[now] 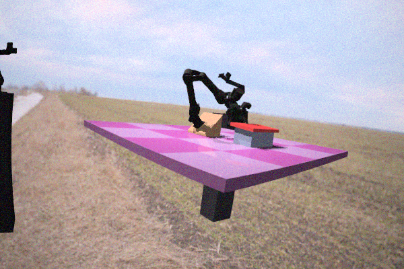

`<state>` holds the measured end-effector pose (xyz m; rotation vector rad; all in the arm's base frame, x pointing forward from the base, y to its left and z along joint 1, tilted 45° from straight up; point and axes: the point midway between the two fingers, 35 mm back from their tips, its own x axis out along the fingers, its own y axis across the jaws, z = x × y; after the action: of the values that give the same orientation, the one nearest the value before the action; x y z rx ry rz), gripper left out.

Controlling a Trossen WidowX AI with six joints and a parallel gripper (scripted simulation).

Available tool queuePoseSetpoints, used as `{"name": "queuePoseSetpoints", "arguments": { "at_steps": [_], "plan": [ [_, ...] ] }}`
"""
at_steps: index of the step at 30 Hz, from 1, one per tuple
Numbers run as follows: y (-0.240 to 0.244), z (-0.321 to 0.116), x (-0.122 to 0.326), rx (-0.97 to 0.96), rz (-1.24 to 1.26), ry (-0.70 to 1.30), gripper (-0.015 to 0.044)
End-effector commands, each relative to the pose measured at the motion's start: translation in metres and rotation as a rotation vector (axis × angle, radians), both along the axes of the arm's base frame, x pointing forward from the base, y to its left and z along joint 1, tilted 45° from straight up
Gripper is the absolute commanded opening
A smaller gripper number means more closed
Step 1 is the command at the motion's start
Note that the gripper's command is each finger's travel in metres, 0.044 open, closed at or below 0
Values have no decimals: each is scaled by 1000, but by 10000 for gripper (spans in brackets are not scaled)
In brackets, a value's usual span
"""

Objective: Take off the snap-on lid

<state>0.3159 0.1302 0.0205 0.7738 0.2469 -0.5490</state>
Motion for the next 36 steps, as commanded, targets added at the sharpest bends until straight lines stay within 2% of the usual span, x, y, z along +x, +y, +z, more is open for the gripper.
{"name": "queuePoseSetpoints", "arguments": {
  "at_steps": [1,36],
  "plan": [
    [4,4,-1,6,6,-11,0],
    [5,4,0,1,4,-4,0]
  ]
}}
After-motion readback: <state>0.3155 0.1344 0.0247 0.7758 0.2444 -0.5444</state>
